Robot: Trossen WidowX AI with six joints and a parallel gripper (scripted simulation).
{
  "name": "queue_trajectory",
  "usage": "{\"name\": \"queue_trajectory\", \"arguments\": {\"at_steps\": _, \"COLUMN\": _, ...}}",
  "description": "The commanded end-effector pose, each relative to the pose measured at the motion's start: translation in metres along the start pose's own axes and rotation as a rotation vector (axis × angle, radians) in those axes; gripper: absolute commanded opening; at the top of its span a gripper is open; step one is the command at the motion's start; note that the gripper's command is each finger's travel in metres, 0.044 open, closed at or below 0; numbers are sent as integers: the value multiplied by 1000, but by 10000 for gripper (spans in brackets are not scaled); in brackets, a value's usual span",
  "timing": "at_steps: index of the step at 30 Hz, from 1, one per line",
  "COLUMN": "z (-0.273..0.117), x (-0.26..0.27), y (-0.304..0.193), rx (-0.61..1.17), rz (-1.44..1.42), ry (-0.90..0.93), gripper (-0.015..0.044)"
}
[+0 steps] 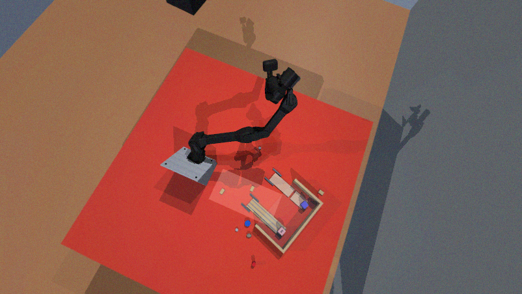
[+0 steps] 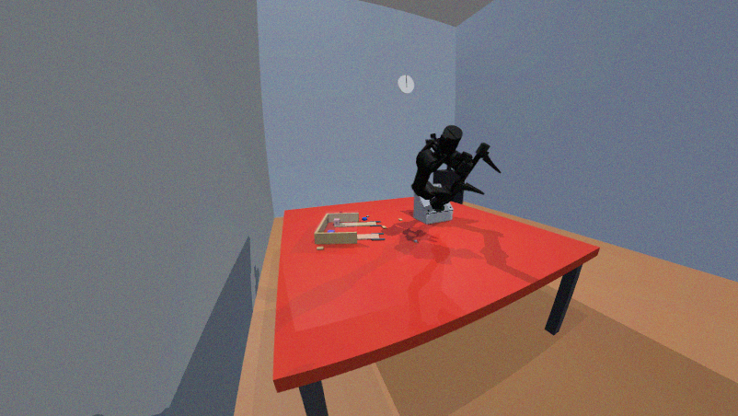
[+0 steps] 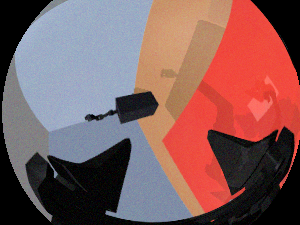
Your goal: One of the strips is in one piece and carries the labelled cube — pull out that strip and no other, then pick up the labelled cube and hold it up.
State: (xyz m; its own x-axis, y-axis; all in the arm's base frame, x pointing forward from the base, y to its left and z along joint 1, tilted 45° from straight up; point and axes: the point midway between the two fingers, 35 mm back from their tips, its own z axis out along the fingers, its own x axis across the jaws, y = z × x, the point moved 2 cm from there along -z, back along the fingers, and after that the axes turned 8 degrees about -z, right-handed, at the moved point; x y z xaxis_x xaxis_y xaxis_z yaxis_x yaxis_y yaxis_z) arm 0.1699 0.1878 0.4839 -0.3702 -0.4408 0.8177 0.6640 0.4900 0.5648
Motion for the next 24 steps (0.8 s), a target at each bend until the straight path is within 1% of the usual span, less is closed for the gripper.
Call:
{"name": "queue_trajectory", "arguments": {"at_steps": 1, "z": 2, "x": 2, "y": -1, "rx": 7, "rz": -3, "ry": 5, "gripper": 400}}
{"name": "queue_trajectory", "arguments": {"at_steps": 4, "z": 25, "x": 30, "y": -21, "rx": 104, "rz": -42, "ry": 79, "gripper": 400}}
{"name": "queue_trajectory", "arguments": {"at_steps": 10, "z": 64, "x": 102, "y": -84, "rx": 348, "rz": -138, "ry": 281, "gripper": 400}}
{"name": "queue_trajectory", "arguments": {"at_steps": 13, "z": 67, "x": 125, "y": -124, "rx": 458, "rz": -235, "ry": 341, "gripper": 400}}
{"name": "queue_trajectory", "arguments": {"at_steps": 18, "z": 67, "x": 166, "y": -175, "rx": 617, "rz": -292, "ry": 490, "gripper": 400}}
{"name": "queue_trajectory", "arguments": {"at_steps": 21, "z": 59, "x": 187, "y": -207, "rx": 711, "rz": -349, "ry": 588, "gripper": 400}}
{"name": "queue_trajectory", "arguments": {"at_steps": 24, "z": 44, "x": 208, "y": -244, "rx": 819, "rz": -415, "ry": 711, "gripper": 400}}
